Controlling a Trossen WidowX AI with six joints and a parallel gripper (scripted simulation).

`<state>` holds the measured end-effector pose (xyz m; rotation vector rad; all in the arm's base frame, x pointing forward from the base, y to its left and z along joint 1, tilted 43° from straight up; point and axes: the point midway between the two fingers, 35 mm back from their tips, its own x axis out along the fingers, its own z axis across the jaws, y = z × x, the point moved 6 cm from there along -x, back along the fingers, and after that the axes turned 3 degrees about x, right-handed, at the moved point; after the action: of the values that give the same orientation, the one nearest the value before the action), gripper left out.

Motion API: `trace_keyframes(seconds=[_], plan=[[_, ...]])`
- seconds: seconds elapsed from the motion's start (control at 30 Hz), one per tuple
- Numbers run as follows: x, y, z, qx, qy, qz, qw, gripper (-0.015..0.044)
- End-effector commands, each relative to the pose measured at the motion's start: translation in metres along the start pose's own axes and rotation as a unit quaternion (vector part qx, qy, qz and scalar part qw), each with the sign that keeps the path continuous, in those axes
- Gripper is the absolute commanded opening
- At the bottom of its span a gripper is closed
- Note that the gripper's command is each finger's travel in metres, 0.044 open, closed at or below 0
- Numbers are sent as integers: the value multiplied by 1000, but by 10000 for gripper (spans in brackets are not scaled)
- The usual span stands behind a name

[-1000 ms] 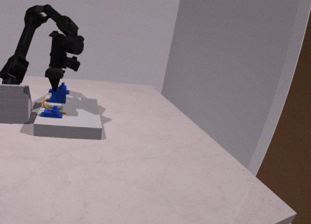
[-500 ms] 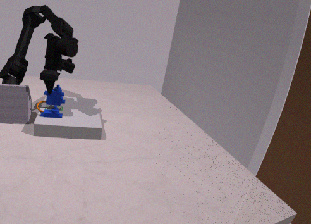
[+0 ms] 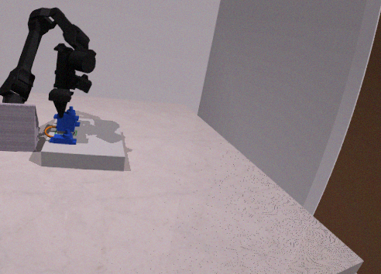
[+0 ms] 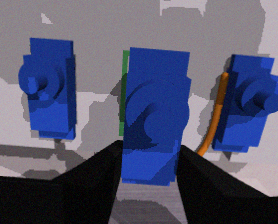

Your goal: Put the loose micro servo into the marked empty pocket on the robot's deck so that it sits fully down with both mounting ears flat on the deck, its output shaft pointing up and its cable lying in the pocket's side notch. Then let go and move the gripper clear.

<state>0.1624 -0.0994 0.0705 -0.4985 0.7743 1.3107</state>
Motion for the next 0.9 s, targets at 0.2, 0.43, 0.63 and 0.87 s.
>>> trace_keyframes(seconds=[0.2,0.43,0.63,0.87], plan=[[0,-2,0,1,-1,-3,1000,0],[6,-2,0,1,-2,-3,1000,0],[13,-2,1,1,-2,-4,1000,0],[20,-2,1,1,-2,-4,1000,0]])
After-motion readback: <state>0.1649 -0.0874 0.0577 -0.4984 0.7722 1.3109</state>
